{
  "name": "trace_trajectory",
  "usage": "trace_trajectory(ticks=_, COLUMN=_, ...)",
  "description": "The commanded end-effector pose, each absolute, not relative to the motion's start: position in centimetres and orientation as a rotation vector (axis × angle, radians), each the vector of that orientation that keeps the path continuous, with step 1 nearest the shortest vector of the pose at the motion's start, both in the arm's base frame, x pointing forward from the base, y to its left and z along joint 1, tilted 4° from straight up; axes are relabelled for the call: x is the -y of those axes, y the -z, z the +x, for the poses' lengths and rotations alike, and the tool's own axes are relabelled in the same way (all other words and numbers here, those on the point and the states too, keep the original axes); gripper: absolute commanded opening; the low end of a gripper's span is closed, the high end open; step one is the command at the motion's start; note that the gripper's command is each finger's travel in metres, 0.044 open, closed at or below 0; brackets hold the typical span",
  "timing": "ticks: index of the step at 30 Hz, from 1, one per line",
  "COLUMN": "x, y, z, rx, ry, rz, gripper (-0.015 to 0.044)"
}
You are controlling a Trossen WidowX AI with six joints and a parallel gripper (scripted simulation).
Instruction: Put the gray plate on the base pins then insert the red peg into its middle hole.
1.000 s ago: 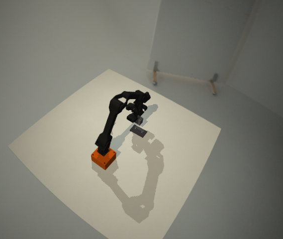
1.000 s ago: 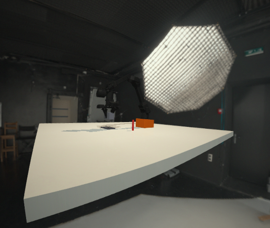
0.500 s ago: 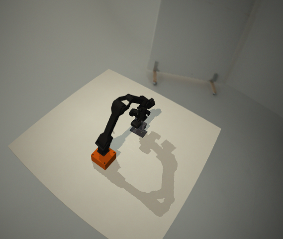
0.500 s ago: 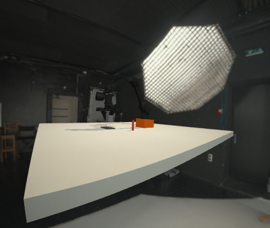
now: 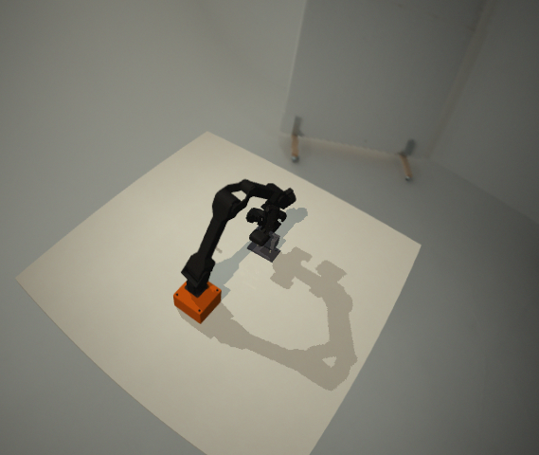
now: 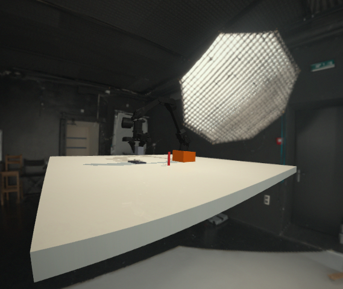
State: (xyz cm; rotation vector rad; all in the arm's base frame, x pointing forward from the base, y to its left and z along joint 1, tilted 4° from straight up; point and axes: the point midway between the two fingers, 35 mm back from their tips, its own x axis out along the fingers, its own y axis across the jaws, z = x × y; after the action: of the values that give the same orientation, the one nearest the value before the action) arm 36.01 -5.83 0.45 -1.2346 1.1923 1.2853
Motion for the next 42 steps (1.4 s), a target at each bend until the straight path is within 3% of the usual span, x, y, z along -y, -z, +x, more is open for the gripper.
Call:
trace_trajectory(ticks=1, x=5.9, y=-0.4, z=35.9, rx=-1.194, ry=-1.289, rz=-1.237, gripper=0.0000)
trace_trajectory(ticks=42, x=5.9, y=2.3, z=35.8, rx=-1.194, ry=-1.289, rz=-1.237, gripper=0.0000)
